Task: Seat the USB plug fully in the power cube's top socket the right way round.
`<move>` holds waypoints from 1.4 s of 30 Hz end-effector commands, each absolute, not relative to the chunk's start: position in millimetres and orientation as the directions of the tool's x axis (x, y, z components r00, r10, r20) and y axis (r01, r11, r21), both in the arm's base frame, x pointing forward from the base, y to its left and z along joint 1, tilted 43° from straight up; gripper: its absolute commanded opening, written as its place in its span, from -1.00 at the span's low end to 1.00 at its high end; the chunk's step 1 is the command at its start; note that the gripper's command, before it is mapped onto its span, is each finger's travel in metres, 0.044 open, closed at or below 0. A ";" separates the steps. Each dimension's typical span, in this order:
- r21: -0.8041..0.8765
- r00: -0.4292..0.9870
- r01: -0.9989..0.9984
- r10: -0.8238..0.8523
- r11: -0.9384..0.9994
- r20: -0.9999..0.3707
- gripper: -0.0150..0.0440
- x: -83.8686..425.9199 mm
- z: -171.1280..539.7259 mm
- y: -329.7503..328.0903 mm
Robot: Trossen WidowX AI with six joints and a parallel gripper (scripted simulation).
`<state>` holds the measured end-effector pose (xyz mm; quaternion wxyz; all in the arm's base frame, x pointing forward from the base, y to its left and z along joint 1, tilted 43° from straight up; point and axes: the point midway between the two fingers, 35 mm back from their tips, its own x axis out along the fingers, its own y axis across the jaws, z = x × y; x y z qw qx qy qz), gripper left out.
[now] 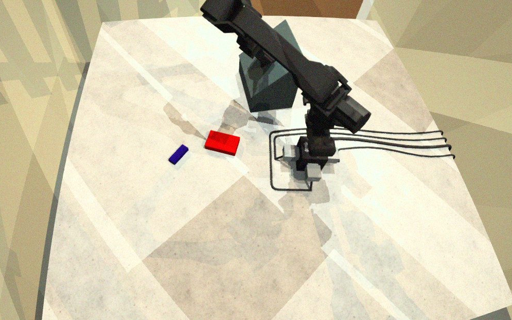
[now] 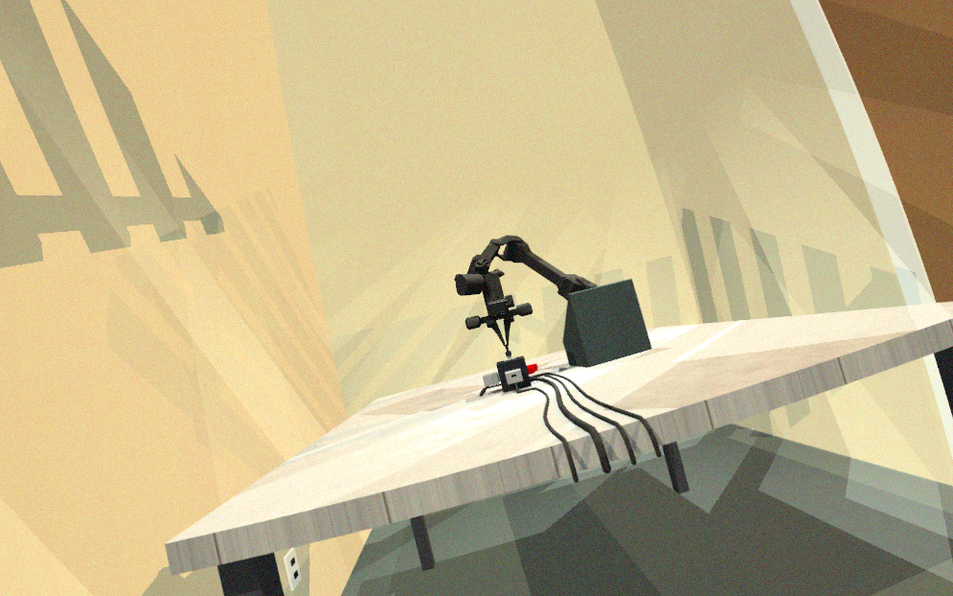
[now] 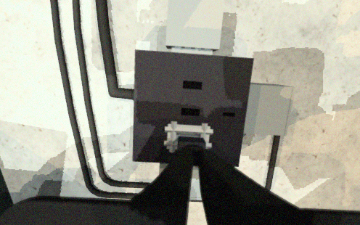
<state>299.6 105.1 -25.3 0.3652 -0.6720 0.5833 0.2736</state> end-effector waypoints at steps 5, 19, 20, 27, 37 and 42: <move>-0.168 0.168 -0.984 -0.583 -0.055 -0.795 -0.49 299.5 -26.9 104.6; -0.168 0.168 -0.984 -0.583 -0.055 -0.795 -0.49 299.8 -28.1 103.4; -0.168 0.168 -0.984 -0.583 -0.055 -0.795 -0.49 299.8 -28.2 103.4; -0.168 0.168 -0.984 -0.583 -0.055 -0.795 -0.49 299.9 -28.8 102.8; -0.168 0.168 -0.984 -0.583 -0.055 -0.795 -0.49 300.1 -29.7 102.0; -0.168 0.168 -0.984 -0.583 -0.055 -0.795 -0.49 300.2 -30.1 101.6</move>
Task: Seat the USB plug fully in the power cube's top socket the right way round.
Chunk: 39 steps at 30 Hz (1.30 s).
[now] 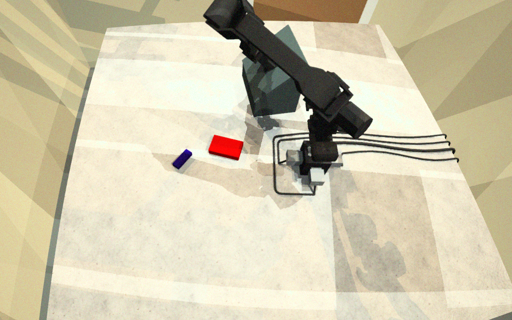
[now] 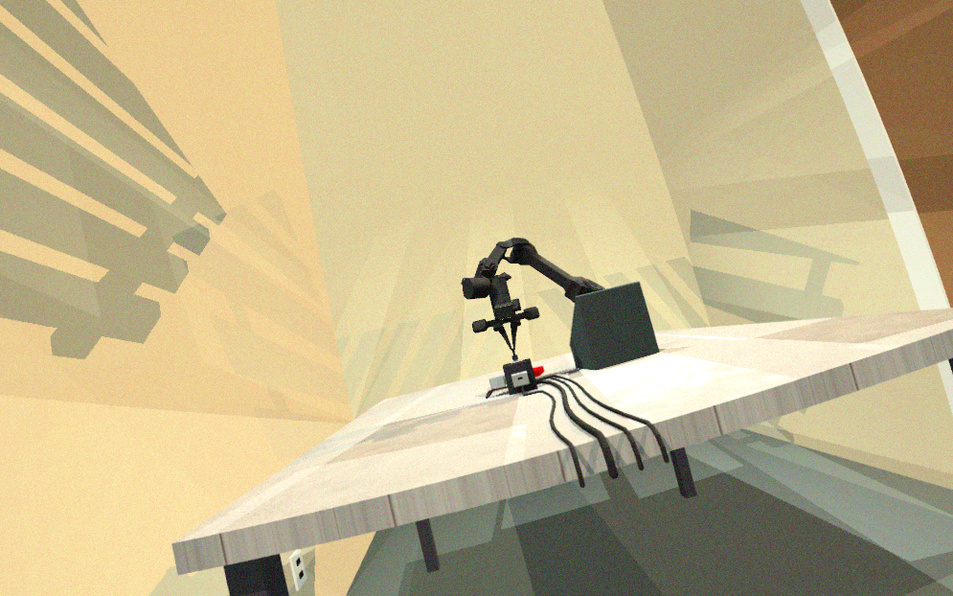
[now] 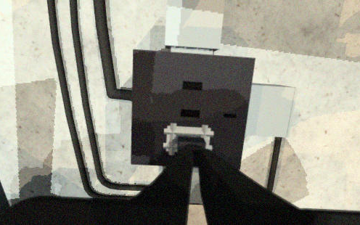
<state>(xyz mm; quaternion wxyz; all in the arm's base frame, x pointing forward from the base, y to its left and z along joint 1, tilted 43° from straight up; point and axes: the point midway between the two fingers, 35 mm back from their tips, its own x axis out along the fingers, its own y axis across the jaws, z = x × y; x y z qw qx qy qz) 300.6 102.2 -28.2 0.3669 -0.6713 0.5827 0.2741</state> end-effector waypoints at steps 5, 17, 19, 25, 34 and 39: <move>-0.168 0.168 -0.984 -0.583 -0.055 -0.795 -0.49 300.3 -30.6 101.2; -0.168 0.168 -0.984 -0.583 -0.055 -0.795 -0.49 300.6 -31.6 100.2; -0.168 0.168 -0.984 -0.583 -0.055 -0.795 -0.49 300.6 -31.8 100.1; -0.168 0.168 -0.984 -0.583 -0.055 -0.795 -0.49 300.7 -32.3 99.6; -0.168 0.168 -0.984 -0.583 -0.055 -0.795 -0.49 300.9 -33.1 98.9; -0.168 0.168 -0.984 -0.583 -0.055 -0.795 -0.49 301.0 -33.6 98.5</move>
